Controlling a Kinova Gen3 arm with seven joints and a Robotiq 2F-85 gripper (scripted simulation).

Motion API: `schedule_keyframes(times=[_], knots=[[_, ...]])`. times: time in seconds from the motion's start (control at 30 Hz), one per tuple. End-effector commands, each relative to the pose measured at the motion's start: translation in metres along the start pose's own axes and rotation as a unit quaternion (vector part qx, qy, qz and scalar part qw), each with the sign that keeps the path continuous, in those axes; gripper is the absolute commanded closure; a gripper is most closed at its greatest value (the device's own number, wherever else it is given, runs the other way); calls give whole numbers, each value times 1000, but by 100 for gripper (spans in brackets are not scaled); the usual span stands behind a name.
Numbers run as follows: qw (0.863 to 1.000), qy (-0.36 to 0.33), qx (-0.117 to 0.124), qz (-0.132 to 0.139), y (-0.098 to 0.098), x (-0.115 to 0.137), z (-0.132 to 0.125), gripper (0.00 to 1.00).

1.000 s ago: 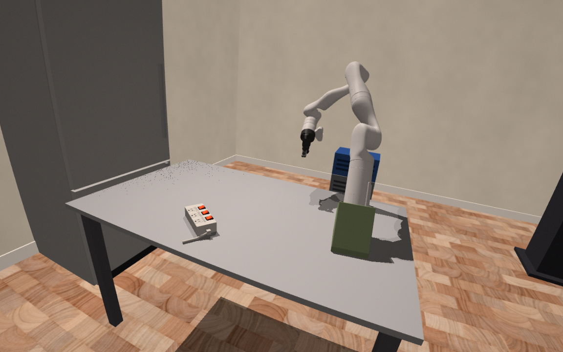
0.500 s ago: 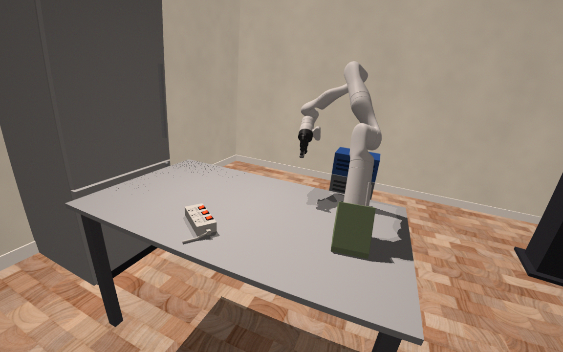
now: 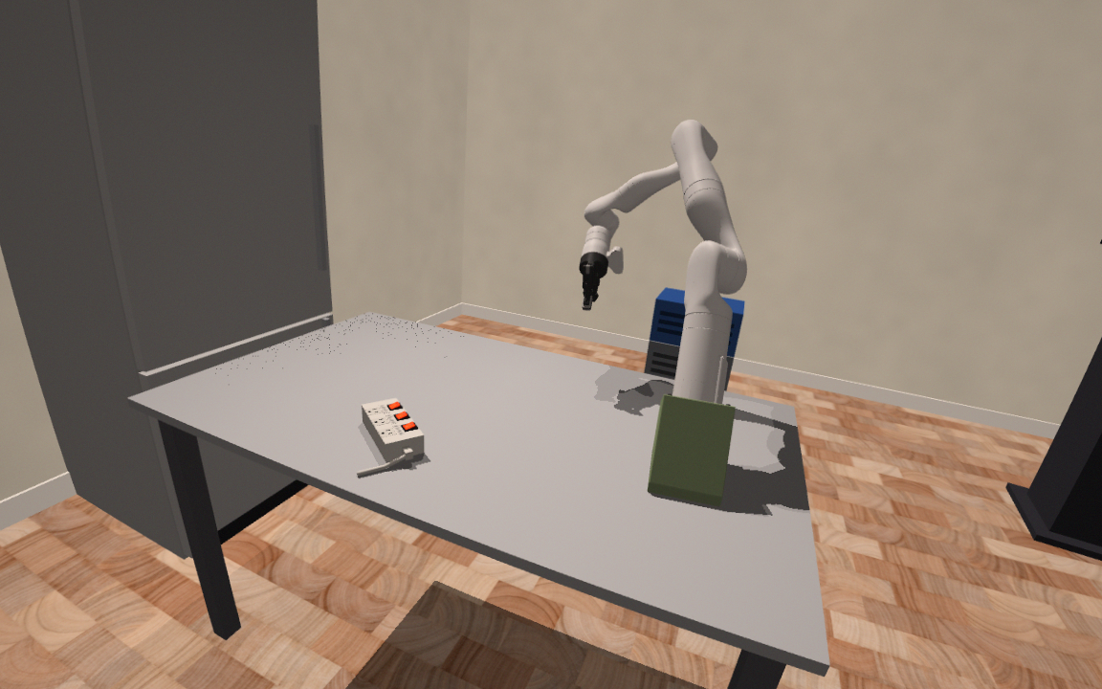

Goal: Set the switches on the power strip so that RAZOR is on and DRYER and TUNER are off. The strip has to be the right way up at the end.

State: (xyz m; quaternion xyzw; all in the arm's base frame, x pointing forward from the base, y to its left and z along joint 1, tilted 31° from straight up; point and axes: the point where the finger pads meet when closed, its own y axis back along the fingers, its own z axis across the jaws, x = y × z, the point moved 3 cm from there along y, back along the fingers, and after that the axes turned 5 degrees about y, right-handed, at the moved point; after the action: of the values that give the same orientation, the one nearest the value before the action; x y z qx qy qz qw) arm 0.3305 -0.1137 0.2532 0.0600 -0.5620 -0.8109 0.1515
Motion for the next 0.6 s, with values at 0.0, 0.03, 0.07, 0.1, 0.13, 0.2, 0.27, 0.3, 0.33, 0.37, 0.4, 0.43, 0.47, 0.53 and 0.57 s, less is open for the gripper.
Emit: schedule_keyframes(times=[0.0,0.03,0.07,0.1,0.13,0.2,0.27,0.3,0.33,0.37,0.4,0.43,0.47,0.53,0.57], knots=[[1000,4,1,1,0,-2,2,100],[1000,4,1,1,0,-2,2,100],[1000,4,1,1,0,-2,2,100],[1000,4,1,1,0,-2,2,100],[1000,4,1,1,0,-2,2,100],[1000,-2,10,4,-2,-8,3,100],[1000,-2,10,4,-2,-8,3,100],[1000,-2,10,4,-2,-8,3,100],[1000,-2,10,4,-2,-8,3,100],[1000,-2,10,4,-2,-8,3,100],[1000,-2,10,4,-2,-8,3,100],[1000,-9,19,6,-4,-14,3,100],[1000,-9,19,6,-4,-14,3,100],[1000,-9,19,6,-4,-14,3,100],[1000,-9,19,6,-4,-14,3,100]])
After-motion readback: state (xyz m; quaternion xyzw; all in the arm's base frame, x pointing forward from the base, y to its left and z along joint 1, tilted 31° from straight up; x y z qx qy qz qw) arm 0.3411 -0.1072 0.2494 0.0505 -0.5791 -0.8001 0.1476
